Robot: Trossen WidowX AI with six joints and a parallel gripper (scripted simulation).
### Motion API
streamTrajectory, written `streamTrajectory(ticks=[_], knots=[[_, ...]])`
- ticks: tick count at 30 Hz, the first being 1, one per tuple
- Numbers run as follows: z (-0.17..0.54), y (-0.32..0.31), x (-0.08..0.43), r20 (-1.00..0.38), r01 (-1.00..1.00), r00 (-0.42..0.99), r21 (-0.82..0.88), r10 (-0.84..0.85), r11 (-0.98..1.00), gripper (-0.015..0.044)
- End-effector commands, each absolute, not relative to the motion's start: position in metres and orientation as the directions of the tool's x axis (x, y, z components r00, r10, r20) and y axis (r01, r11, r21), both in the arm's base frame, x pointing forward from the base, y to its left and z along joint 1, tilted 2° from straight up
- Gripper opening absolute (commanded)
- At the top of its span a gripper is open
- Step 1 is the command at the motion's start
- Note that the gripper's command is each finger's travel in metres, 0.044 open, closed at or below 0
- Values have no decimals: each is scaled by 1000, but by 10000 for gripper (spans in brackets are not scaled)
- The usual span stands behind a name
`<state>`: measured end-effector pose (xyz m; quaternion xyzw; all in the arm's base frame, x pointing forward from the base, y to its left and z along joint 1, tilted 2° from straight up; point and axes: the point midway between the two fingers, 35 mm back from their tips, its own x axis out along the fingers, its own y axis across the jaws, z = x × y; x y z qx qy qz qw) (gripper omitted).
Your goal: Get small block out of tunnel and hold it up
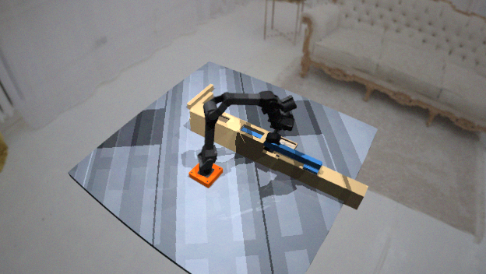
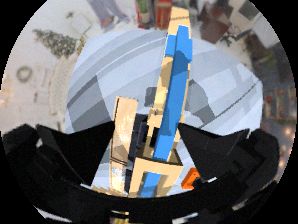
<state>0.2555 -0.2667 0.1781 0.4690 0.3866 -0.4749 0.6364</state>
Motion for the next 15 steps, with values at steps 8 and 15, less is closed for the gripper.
streamTrajectory(ticks=[8,15], knots=[[166,-301,226,-955,974,209,223,-212,-46,440],[158,-302,227,-955,974,209,223,-212,-46,440]])
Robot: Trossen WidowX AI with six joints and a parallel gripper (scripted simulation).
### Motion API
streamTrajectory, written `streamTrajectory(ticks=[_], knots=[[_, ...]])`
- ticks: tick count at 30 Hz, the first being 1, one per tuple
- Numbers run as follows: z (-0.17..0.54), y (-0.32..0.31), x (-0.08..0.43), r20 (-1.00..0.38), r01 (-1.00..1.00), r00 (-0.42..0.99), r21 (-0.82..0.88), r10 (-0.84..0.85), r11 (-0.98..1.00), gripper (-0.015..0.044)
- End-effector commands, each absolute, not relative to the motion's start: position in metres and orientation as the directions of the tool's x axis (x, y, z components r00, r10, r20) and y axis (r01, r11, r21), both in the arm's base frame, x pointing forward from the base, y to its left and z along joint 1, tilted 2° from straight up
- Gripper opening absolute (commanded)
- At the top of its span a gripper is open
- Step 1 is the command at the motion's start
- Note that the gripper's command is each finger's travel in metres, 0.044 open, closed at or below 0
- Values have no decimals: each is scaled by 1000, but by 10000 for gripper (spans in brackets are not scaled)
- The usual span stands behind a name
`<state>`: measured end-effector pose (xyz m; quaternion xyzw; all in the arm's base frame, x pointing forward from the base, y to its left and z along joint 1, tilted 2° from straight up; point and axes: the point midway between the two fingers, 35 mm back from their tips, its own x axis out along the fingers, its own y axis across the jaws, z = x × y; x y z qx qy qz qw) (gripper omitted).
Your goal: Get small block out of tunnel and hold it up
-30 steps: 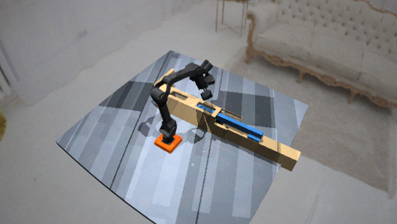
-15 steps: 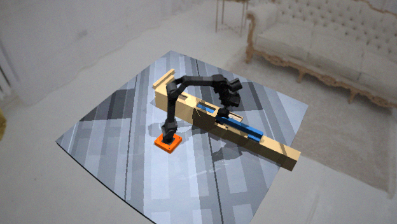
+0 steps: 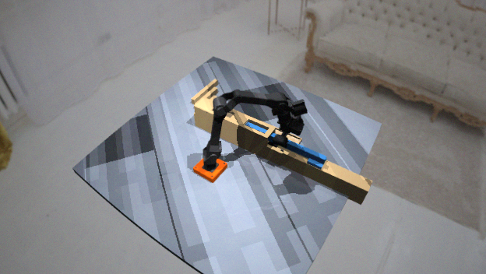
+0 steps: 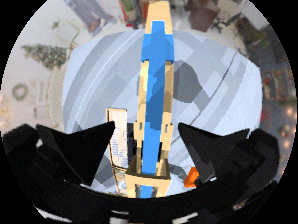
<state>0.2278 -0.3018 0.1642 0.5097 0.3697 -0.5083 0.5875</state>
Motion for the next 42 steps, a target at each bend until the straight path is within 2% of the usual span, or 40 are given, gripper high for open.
streamTrajectory(ticks=[1,20,33,39,41,42], knots=[[156,-302,227,-955,974,209,223,-212,-46,440],[127,-301,228,-955,974,209,223,-212,-46,440],[134,-303,229,-953,974,209,223,-220,-41,99],[134,-303,229,-953,974,209,223,-220,-41,59],[134,-302,229,-953,974,210,224,-219,-41,6],[133,-300,229,-953,974,210,224,-219,-41,0]])
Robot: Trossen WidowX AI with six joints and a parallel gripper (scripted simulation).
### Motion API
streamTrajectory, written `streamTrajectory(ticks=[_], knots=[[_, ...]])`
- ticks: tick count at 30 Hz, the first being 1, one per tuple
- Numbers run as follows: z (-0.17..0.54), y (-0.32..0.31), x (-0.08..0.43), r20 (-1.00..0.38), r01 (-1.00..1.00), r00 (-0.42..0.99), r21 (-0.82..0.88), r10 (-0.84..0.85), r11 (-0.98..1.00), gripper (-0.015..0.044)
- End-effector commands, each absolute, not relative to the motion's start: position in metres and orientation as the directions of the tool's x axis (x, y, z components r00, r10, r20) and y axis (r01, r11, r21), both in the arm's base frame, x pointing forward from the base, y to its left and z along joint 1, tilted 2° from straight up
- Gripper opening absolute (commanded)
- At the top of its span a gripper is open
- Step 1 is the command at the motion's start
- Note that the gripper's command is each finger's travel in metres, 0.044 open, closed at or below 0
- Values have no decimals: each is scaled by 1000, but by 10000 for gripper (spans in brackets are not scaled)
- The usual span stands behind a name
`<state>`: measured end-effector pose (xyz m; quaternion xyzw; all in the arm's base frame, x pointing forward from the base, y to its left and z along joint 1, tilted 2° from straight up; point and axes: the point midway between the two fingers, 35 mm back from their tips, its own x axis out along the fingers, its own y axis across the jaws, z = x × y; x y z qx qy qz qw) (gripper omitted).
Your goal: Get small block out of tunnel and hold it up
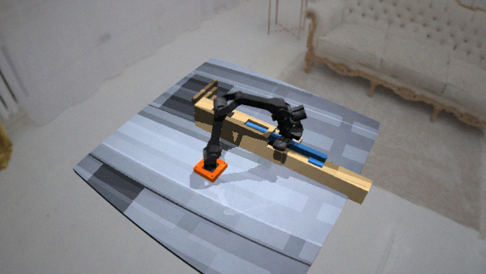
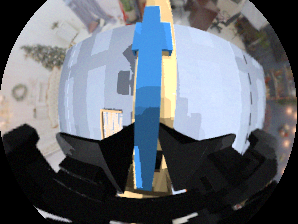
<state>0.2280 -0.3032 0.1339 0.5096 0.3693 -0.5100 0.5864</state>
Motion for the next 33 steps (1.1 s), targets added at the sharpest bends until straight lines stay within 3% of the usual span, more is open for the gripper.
streamTrajectory(ticks=[1,23,33], knots=[[133,-298,229,-953,974,210,224,-219,-41,0],[125,-240,233,-956,973,210,224,-207,-47,0],[139,-254,229,-950,973,204,223,-235,-56,263]])
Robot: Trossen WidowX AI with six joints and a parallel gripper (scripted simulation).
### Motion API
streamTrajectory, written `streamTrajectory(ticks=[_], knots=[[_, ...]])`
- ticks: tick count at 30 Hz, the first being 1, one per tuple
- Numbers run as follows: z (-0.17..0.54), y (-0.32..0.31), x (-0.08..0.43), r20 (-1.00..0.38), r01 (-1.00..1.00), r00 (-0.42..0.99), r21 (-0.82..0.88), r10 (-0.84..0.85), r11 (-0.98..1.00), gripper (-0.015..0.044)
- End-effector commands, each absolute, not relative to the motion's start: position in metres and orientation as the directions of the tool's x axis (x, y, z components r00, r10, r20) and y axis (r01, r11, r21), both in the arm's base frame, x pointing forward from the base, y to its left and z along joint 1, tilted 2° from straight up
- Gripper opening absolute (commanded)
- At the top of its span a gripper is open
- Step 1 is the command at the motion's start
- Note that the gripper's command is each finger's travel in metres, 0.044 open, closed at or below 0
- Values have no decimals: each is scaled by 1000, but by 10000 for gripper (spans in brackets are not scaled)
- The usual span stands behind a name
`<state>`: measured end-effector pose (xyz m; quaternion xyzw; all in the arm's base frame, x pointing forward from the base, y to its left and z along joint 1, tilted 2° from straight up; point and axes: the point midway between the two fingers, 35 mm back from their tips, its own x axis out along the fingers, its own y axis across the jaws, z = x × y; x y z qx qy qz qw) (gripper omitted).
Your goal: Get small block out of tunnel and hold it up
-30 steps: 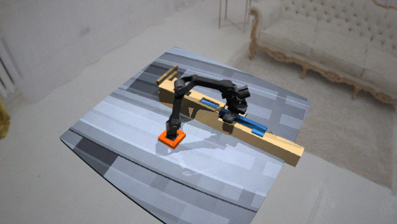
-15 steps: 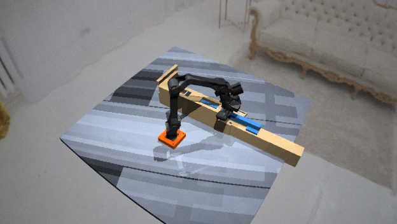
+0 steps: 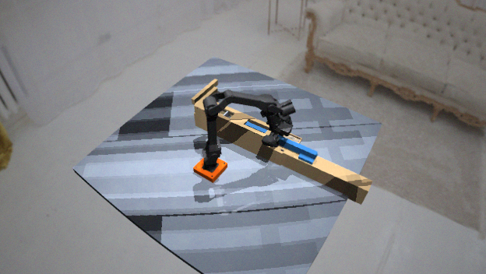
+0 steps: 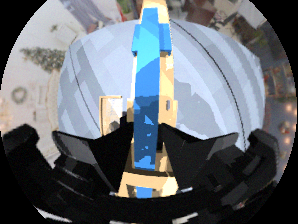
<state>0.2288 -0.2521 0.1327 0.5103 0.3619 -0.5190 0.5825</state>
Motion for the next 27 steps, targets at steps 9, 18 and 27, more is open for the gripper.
streamTrajectory(ticks=[9,18,27], knots=[[159,-255,228,-954,974,204,221,-219,-53,440],[166,-301,226,-955,974,209,223,-212,-46,440],[156,-302,227,-955,974,209,223,-212,-46,440]])
